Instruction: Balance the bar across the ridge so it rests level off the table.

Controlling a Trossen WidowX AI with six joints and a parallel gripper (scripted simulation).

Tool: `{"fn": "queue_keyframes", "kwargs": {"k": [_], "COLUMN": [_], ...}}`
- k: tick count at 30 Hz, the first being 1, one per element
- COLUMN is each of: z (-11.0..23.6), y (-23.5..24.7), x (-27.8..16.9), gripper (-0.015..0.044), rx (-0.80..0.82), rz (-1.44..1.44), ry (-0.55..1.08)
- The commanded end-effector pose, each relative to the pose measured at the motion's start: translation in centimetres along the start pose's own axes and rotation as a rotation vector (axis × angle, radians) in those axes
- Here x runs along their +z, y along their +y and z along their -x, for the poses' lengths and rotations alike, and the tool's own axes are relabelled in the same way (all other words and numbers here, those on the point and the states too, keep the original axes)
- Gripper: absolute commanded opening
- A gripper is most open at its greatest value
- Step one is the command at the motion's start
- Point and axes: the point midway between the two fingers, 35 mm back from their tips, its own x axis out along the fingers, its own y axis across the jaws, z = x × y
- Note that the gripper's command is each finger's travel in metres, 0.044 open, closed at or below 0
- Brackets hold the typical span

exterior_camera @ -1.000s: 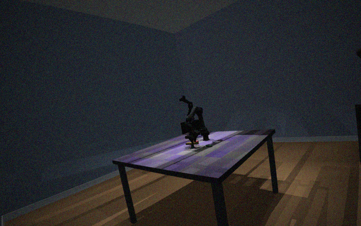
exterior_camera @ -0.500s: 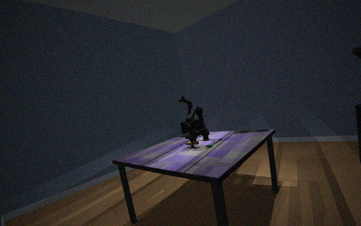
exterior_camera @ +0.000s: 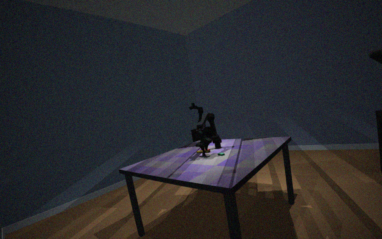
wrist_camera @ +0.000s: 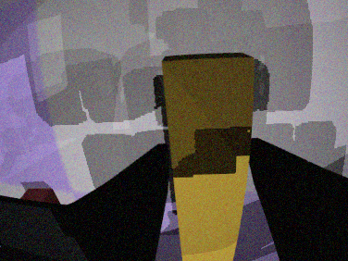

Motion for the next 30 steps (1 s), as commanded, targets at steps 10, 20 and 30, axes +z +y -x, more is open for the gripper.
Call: {"fn": "queue_keyframes", "kwargs": {"k": [10,20,30], "z": [0.0,4.3,10.0], "y": [0.0,-0.5,-0.1], "x": [0.0,0.1,0.0], "gripper": [0.0369,0.044,0.044], "rx": [0.001,0.0,0.0], "rz": [0.0,0.0,0.0], "ry": [0.0,0.0,0.0]}}
